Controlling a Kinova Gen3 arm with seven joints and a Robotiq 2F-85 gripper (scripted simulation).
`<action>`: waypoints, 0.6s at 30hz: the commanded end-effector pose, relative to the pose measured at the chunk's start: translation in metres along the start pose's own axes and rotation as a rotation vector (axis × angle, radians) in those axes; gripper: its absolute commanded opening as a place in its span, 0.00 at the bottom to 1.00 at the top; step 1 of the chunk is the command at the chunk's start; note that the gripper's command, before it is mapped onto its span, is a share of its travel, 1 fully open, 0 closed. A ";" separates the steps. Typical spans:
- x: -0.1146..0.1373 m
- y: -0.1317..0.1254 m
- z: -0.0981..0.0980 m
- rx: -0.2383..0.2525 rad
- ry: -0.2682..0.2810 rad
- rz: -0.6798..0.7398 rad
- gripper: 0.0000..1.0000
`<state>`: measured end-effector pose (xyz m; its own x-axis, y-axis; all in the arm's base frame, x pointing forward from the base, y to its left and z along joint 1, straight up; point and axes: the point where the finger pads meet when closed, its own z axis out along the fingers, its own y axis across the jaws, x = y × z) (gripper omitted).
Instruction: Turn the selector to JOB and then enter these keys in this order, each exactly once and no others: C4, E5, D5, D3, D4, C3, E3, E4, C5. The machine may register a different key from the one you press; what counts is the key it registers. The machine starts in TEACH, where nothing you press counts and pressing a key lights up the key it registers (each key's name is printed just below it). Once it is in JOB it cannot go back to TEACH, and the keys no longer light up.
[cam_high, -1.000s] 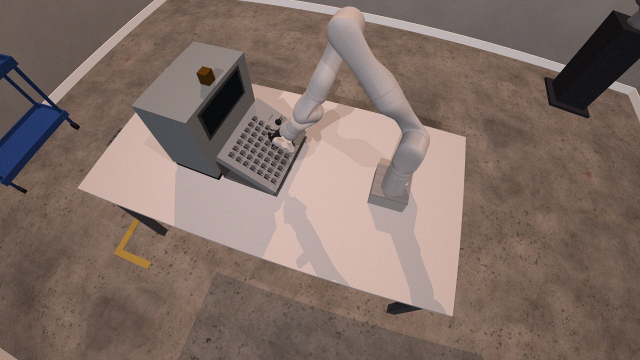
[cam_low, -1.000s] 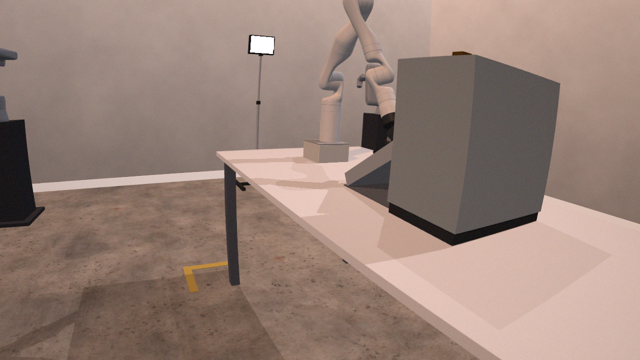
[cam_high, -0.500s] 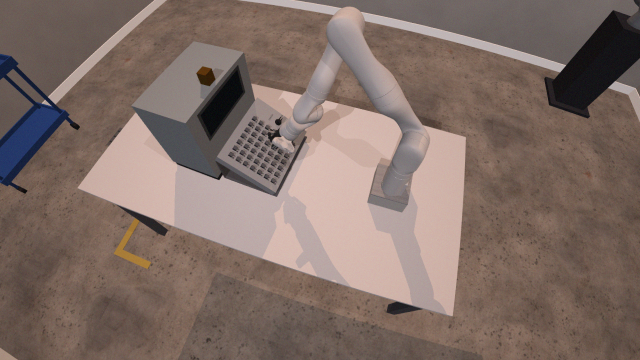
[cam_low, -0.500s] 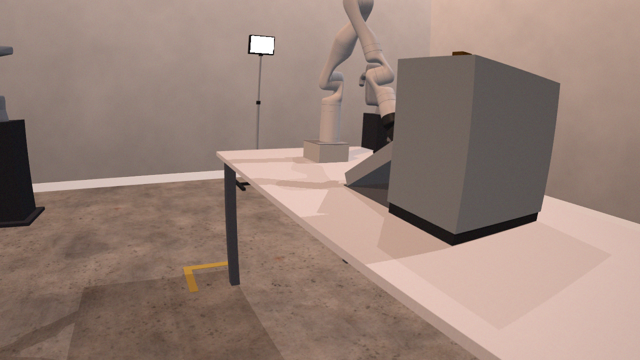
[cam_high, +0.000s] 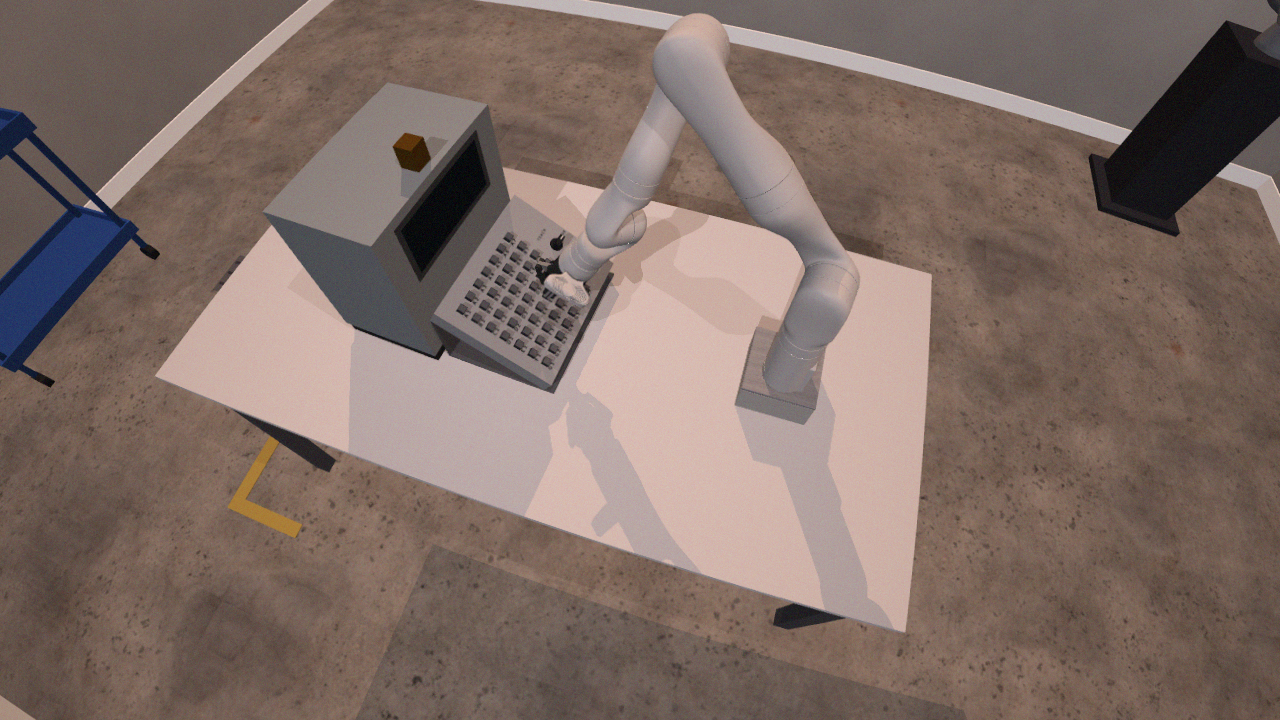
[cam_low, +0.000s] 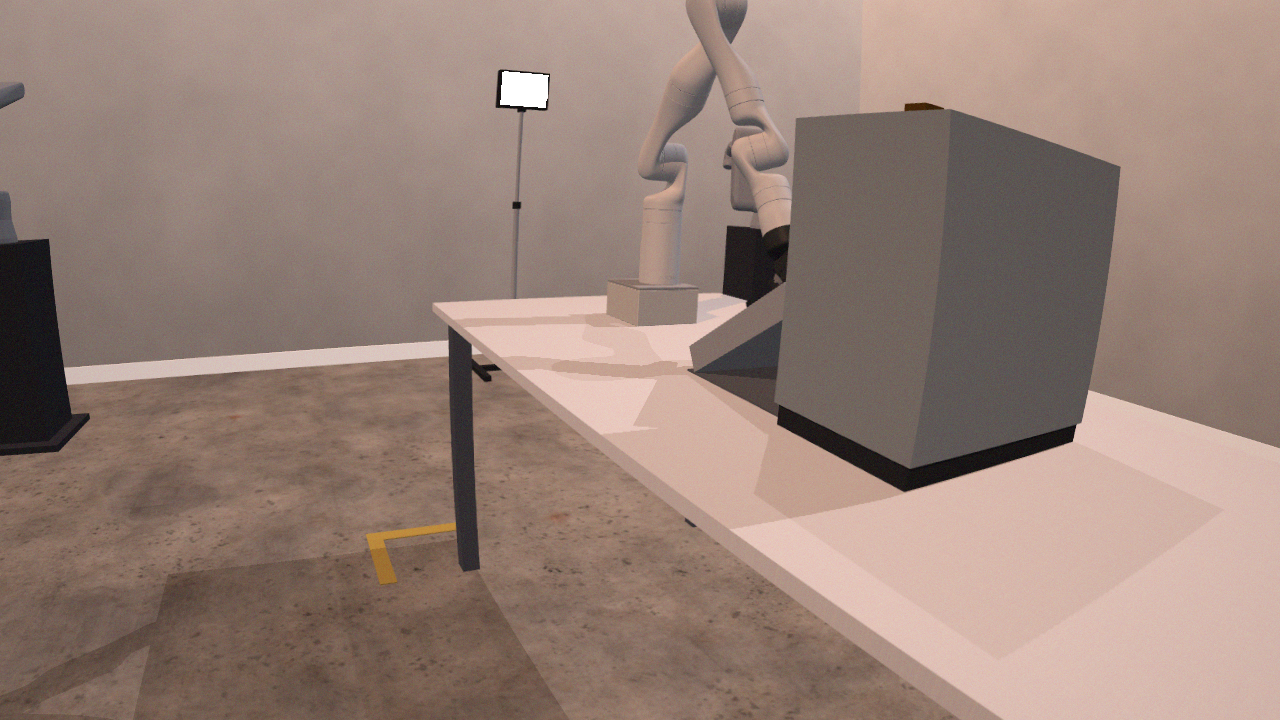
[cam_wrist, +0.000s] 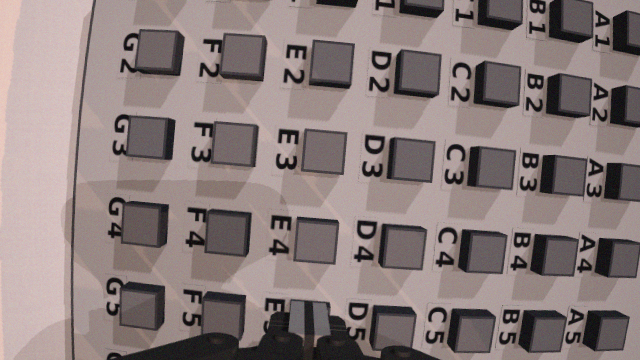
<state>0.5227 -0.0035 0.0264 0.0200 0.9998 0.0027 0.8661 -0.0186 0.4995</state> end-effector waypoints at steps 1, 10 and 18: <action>0.000 0.001 0.000 -0.002 0.000 0.000 0.10; 0.000 0.001 0.000 -0.002 0.000 0.000 0.10; 0.000 0.001 -0.007 -0.002 0.000 0.000 0.10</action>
<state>0.5206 -0.0035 0.0305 0.0199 0.9998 0.0025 0.8659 -0.0185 0.4999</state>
